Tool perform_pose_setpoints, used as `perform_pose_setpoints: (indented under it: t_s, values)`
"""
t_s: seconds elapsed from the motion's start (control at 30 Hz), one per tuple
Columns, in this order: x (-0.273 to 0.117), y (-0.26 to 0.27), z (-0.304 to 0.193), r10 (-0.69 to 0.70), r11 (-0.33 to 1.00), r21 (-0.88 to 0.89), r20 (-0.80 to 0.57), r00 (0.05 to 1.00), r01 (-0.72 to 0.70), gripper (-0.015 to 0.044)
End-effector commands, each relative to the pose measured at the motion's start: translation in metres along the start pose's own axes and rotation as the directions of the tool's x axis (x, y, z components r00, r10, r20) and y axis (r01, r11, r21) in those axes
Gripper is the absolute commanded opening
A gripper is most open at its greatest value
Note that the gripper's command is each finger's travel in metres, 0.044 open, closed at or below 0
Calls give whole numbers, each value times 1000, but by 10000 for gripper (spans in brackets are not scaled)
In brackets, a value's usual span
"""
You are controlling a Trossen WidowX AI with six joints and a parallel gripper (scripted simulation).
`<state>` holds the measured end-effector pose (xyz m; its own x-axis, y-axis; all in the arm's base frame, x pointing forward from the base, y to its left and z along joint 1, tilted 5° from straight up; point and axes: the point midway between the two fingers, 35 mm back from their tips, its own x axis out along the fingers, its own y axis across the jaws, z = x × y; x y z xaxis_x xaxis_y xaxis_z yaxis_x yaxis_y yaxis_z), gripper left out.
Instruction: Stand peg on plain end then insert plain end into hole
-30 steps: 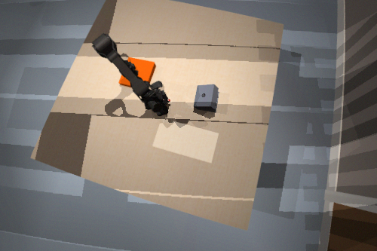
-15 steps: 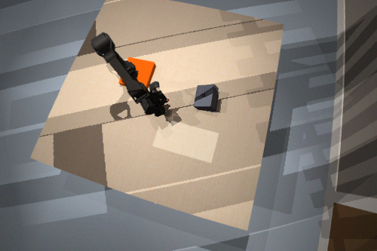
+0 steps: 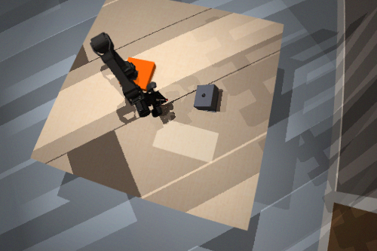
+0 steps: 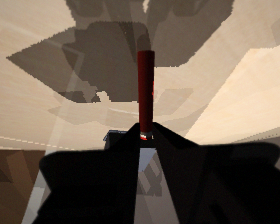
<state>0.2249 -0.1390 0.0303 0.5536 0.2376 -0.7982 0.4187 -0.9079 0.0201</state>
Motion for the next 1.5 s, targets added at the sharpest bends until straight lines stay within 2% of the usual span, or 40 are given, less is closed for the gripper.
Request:
perform_pose_setpoints:
  t_s: [0.0, 1.47]
  values:
    - [-2, -1, 1, 0, 1000, -3, -42, 999, 0, 51]
    - [-24, -1, 22, -2, 1000, -4, -407, 914, 1, 51]
